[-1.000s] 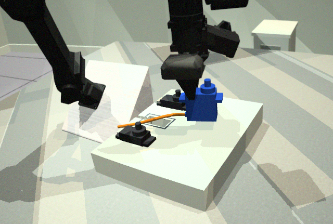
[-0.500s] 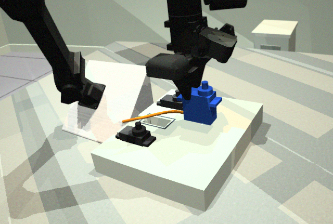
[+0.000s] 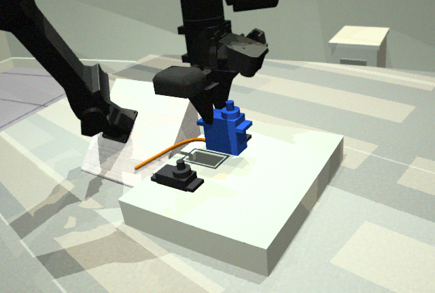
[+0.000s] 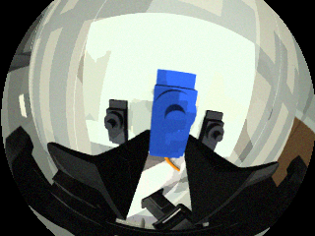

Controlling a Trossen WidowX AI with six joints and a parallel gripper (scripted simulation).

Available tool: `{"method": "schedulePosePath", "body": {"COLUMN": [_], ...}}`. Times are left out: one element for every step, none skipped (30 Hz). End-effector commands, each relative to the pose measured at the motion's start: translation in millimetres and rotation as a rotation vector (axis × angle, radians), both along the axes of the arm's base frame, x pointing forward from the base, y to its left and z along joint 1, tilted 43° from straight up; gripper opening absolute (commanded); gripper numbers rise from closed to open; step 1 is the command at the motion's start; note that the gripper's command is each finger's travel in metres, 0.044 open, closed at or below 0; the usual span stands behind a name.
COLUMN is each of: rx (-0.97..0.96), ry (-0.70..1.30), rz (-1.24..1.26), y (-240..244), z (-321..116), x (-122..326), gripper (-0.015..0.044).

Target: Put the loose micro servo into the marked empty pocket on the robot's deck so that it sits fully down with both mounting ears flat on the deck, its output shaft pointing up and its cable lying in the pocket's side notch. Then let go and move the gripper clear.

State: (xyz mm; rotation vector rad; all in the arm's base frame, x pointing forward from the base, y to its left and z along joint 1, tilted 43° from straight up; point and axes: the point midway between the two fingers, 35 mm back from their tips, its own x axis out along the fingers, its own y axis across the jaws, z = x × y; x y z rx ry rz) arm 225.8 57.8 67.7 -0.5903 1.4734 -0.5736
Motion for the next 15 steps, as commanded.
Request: {"method": "schedulePosePath", "body": {"rx": [0.004, 0.004, 0.004, 0.004, 0.004, 0.004, 0.004, 0.004, 0.004, 0.004, 0.004, 0.004, 0.004, 0.004, 0.004], "ry": [-0.001, -0.001, 0.000, 0.000, 0.000, 0.001, 0.001, 0.001, 0.001, 0.001, 0.001, 0.001, 0.001, 0.001, 0.001], "rz": [0.003, 0.003, 0.003, 0.003, 0.003, 0.003, 0.003, 0.003, 0.003, 0.003, 0.003, 0.003, 0.003, 0.003, 0.003], "y": [1, 1, 1, 1, 1, 1, 1, 1, 1, 0, 0, 0, -1, -2, -3], "z": [0, 0, 0, 0, 0, 0, 0, 0, 0, -1, -1, -2, -2, -3, -4], "x": [-17, -22, -26, -31, -36, -40, -44, -46, -47, -47, -47, -47, -47, -47, -47], "gripper": [0.0000, 0.0000, 0.0000, 0.0000, 0.0000, 0.0000, 0.0000, 0.0000, 0.0000, 0.0000, 0.0000, 0.0000, 0.0000, 0.0000, 0.0000]}}
